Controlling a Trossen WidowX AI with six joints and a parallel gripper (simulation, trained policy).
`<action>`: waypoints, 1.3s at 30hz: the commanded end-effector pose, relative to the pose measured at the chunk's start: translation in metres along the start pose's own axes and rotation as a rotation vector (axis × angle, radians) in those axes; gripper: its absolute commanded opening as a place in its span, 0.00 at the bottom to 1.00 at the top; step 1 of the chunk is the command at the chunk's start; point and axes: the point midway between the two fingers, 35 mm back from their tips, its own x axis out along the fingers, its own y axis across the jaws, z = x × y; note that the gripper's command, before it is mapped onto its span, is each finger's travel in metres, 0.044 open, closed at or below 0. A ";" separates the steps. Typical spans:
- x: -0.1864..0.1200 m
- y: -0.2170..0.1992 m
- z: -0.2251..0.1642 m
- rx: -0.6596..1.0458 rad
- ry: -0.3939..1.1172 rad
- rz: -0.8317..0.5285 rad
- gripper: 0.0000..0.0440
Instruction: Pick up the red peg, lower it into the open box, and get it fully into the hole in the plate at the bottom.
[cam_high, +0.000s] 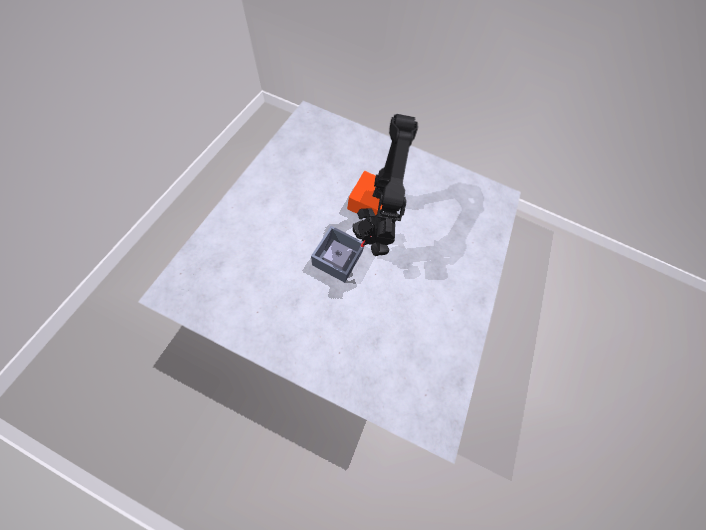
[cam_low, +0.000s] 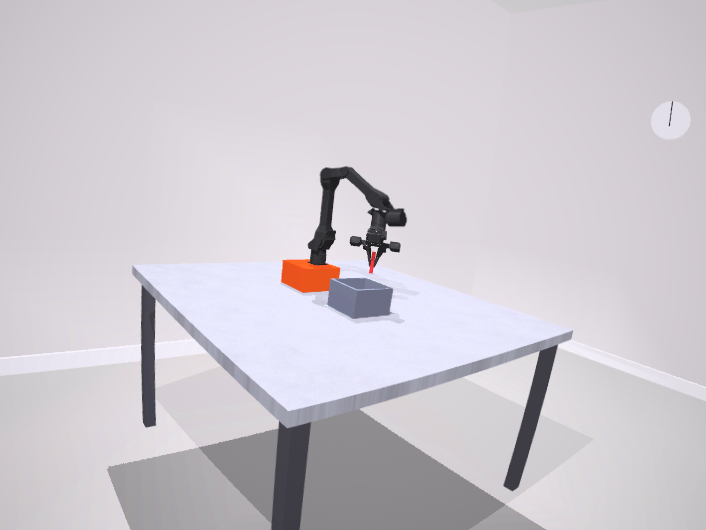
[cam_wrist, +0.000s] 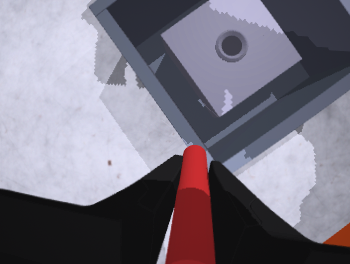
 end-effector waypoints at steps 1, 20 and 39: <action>0.003 -0.001 0.015 0.020 0.002 0.003 0.00; 0.042 -0.016 0.073 0.132 0.028 -0.007 0.01; 0.094 -0.021 0.078 0.092 0.101 -0.058 0.36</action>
